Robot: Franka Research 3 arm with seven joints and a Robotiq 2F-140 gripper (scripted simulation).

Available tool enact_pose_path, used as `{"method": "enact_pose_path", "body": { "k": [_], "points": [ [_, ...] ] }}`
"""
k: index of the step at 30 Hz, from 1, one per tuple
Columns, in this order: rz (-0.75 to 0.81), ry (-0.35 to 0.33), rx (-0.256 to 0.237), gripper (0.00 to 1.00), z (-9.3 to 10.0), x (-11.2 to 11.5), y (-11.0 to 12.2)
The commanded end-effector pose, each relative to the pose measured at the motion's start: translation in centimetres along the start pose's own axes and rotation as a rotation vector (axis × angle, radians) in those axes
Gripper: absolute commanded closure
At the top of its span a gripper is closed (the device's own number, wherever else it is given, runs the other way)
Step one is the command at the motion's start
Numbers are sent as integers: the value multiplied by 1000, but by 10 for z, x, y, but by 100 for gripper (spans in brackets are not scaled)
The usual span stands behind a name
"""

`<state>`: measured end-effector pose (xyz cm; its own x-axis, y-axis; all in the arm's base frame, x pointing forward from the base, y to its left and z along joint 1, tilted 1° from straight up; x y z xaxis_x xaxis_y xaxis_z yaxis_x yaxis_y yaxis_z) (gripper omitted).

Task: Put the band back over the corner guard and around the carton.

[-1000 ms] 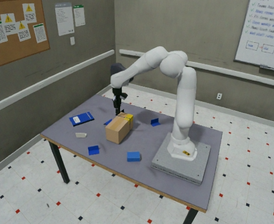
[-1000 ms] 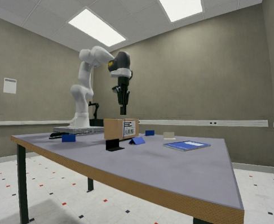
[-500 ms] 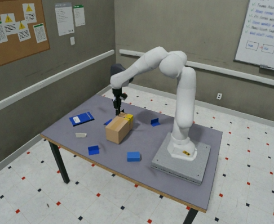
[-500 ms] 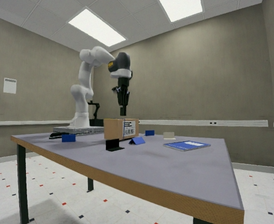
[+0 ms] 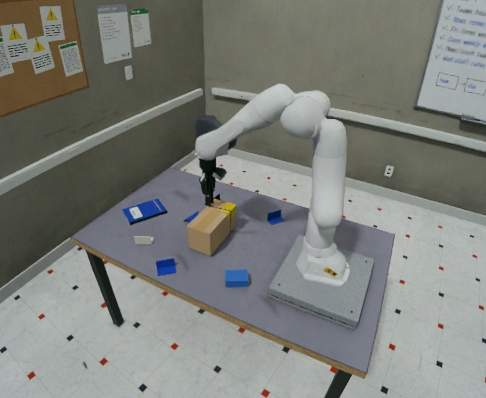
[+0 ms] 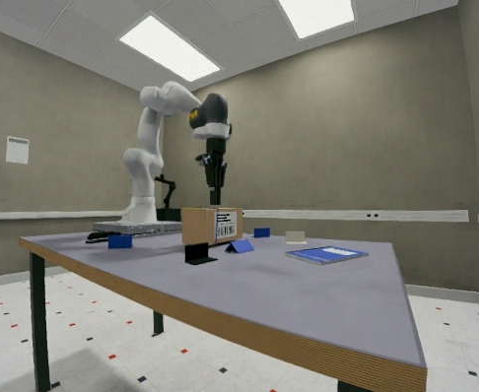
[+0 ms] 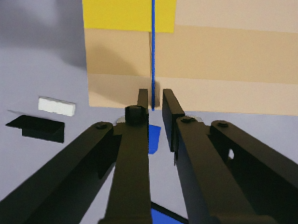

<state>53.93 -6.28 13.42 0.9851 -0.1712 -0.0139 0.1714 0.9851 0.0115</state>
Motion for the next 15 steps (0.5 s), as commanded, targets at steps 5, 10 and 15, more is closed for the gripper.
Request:
{"method": "enact_pose_path", "body": {
  "k": [5, 10, 15],
  "points": [
    [6, -5, 2, 82, -4, 2, 0],
    [6, -5, 2, 82, -6, 2, -1],
    [6, -5, 2, 82, -8, 2, -1]
  ]
}}
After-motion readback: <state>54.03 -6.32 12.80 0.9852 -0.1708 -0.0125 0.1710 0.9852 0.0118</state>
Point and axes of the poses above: the point where the finger pads meet when closed, its own z axis back along the fingers, its own y axis across the jaws, x = y × z, the point moved 1 cm from there along z, back along the fingers, and after that the axes turned 13 degrees about -z, right-handed, at the moved point
